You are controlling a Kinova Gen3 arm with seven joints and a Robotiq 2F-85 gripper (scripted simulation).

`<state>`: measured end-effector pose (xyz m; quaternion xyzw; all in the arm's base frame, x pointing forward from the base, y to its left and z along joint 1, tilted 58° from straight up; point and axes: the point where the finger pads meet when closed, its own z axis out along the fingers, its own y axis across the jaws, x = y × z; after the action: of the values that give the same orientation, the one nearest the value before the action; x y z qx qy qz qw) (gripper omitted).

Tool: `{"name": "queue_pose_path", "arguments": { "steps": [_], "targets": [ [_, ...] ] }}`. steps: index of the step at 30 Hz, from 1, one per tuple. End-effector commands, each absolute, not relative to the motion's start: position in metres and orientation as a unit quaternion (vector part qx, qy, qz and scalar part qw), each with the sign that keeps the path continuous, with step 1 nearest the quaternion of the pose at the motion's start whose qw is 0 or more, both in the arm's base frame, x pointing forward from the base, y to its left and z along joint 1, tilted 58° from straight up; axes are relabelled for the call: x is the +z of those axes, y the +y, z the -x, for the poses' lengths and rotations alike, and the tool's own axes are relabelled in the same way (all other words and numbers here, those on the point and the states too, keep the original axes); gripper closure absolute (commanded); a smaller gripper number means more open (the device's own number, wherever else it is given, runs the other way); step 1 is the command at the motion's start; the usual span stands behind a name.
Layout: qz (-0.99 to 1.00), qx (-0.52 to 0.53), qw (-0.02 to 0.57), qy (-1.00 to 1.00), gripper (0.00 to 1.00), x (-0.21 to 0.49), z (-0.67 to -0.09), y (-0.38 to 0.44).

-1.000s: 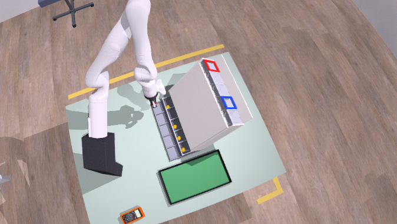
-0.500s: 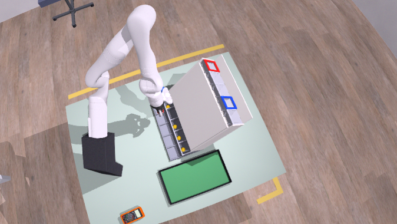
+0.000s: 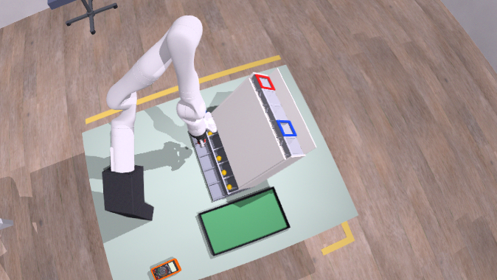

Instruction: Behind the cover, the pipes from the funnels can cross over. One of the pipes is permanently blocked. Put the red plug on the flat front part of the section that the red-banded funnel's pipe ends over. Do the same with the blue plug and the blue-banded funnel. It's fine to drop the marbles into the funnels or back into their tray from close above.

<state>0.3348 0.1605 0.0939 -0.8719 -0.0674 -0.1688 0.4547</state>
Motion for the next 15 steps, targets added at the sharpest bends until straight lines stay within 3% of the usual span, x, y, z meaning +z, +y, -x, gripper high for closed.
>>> {"name": "queue_pose_path", "arguments": {
  "steps": [1,15],
  "targets": [
    [0.872,-0.172,0.454,-0.065,1.00,0.094,-0.335,0.161],
    [0.872,-0.170,0.454,-0.067,1.00,0.080,-0.341,0.181]
  ]
}}
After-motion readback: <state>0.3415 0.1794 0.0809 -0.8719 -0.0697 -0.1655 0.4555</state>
